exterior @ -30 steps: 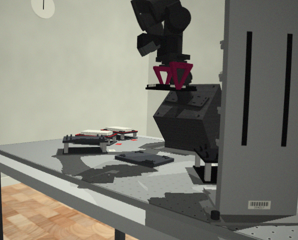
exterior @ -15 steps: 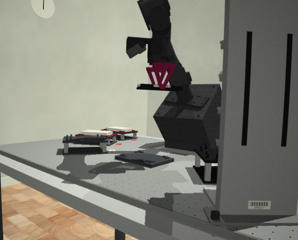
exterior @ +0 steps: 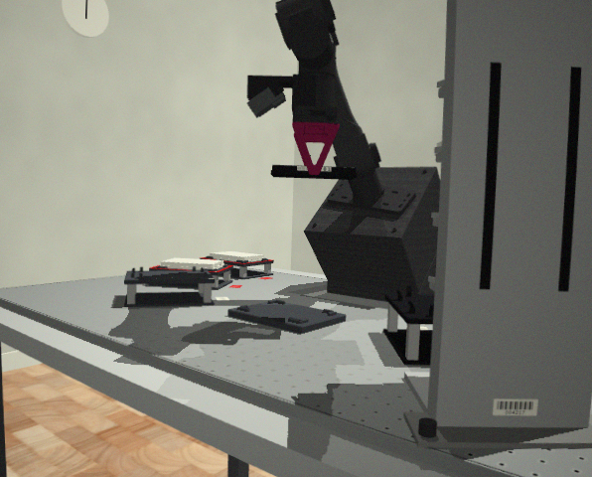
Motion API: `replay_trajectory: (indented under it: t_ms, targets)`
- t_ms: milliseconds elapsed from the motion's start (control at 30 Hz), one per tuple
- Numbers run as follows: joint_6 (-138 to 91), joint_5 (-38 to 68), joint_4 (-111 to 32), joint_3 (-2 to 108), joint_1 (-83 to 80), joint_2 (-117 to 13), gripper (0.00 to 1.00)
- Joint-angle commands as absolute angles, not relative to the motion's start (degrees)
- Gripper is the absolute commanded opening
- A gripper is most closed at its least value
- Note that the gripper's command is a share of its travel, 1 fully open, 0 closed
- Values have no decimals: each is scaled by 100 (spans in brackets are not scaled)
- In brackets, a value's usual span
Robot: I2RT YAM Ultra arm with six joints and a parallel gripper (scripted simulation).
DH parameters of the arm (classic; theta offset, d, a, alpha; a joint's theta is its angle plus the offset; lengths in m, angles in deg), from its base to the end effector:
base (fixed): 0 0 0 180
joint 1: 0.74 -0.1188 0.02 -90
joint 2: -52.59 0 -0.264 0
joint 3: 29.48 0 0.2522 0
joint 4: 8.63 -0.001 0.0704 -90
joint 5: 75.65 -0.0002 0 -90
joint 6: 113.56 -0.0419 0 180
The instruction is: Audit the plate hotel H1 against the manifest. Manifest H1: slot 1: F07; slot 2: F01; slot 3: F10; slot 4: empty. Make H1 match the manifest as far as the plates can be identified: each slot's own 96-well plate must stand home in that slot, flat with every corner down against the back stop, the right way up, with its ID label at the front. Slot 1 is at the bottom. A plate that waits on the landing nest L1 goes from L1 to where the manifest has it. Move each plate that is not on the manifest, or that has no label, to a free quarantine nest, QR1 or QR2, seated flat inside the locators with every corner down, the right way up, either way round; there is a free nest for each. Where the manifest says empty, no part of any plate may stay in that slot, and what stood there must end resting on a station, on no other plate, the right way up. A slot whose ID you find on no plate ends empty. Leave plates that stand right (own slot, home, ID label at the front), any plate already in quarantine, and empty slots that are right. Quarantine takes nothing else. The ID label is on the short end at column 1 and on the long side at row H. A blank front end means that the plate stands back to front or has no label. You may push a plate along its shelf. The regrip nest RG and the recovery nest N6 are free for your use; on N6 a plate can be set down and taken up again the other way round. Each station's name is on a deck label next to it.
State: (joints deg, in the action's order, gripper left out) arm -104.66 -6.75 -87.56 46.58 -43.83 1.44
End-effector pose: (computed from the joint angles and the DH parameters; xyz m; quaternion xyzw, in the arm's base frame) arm 0.1172 0.0903 0.3419 0.3580 0.8656 0.1868 0.2960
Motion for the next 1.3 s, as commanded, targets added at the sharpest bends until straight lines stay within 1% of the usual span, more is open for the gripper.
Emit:
replay_trajectory:
  t_ms: [0,400,733,967,1267]
  targets:
    - [-10893,-676,-8751,4678,-4379,174,86]
    - [-11345,-89,-8685,4391,-3411,649,86]
    - [-11373,988,-8633,4112,-1732,1102,86]
    - [-12003,1022,-8633,4108,-1681,1108,86]
    - [-12131,1065,-8045,3692,-1616,940,86]
